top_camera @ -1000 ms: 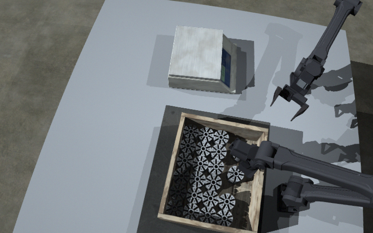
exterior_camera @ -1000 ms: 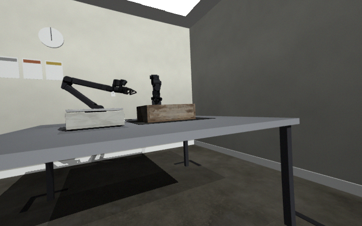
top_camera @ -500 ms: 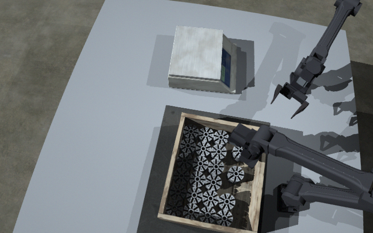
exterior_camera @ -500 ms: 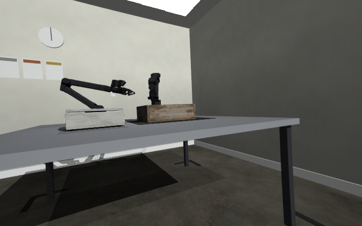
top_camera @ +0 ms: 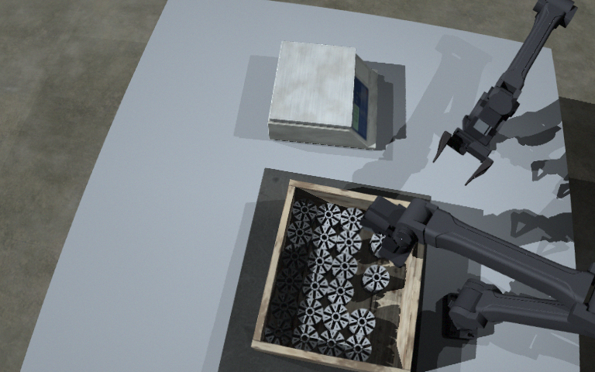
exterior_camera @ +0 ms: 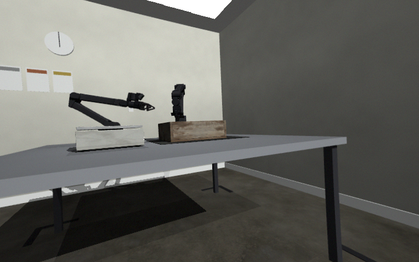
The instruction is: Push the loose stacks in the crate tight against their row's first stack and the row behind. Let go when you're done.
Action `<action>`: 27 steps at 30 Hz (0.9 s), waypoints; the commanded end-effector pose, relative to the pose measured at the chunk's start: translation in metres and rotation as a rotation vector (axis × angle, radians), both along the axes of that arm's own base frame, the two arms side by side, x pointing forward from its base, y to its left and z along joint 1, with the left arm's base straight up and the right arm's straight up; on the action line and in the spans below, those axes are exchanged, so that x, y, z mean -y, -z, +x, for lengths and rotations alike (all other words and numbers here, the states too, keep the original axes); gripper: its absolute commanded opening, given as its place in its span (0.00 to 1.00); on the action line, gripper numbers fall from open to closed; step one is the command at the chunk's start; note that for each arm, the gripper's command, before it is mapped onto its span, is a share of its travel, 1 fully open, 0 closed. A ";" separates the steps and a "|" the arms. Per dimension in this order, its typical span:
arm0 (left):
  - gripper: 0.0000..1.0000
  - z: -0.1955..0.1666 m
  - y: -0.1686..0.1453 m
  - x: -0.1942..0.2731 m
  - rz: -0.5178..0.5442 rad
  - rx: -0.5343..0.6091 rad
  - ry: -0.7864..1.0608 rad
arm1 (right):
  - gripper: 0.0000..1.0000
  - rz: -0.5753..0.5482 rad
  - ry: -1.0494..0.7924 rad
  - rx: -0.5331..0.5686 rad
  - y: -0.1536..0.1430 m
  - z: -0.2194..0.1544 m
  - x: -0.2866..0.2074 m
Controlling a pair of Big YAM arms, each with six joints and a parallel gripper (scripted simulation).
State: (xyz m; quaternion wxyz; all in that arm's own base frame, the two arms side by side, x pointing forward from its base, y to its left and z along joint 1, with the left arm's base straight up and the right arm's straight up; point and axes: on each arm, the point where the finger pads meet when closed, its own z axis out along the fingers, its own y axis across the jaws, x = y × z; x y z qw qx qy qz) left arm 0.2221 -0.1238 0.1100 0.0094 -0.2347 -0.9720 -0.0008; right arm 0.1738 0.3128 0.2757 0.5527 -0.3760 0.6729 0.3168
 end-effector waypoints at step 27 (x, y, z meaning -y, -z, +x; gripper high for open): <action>0.00 0.008 0.064 -0.010 -0.003 0.015 -0.005 | 1.00 -0.067 -0.017 -0.028 0.052 -0.003 0.013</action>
